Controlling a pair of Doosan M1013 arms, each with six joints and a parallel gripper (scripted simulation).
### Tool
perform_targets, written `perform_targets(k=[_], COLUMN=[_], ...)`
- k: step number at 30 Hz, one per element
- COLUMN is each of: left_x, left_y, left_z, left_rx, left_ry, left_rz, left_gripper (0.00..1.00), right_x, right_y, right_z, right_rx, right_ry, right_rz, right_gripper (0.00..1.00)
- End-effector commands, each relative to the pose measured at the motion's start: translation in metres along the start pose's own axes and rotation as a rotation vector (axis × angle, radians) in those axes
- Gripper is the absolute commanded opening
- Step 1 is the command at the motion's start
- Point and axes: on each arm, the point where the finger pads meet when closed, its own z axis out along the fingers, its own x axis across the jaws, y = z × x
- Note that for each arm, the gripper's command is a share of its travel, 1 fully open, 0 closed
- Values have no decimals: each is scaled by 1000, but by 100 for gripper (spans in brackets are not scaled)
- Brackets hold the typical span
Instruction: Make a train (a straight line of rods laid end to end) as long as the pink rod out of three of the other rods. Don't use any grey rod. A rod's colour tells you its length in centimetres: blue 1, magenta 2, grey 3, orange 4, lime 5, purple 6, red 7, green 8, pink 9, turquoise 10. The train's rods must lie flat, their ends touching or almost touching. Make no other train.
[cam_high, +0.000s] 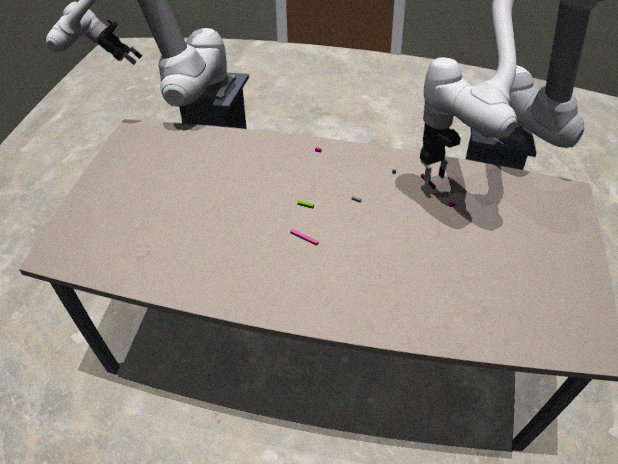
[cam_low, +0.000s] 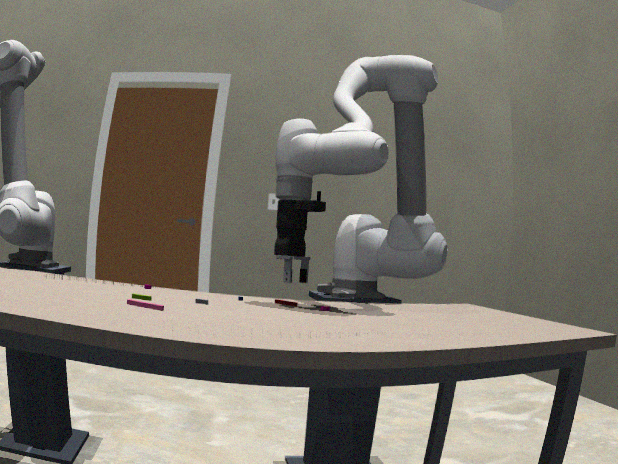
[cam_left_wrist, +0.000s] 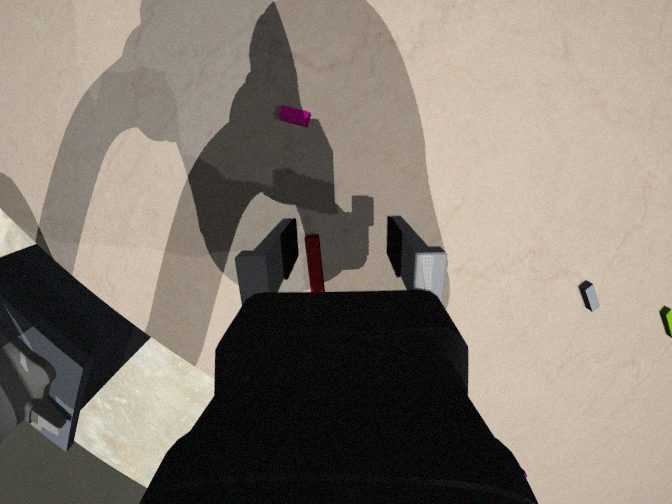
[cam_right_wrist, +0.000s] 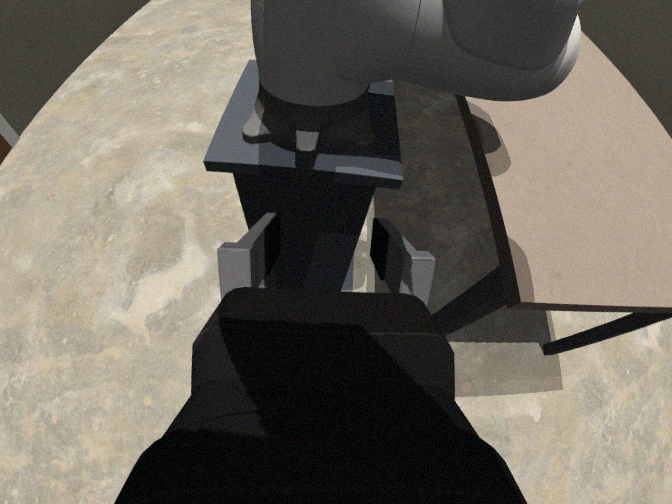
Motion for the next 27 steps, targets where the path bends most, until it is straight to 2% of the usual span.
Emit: perform_targets(k=[1,12,14,18,27], left_x=[-1,-5,-5,-6,-7], left_y=[-4,-8,-8,-9,-9], left_z=[-1,0,0,0,0], left_rx=[-14,-13,-13,-13,-13], left_ry=[5,7,7,8,8], left_rz=[167,504,504,624,659], left_gripper=[100,100,100,100,100], right_x=[0,0,0,0,0], right_y=[0,0,0,0,0], right_z=[-1,-1,-1,-1,-1], right_rx=[-1,-1,-1,-1,-1], right_ry=[0,0,0,0,0], right_rz=[0,0,0,0,0], right_gripper=[100,100,100,100,100])
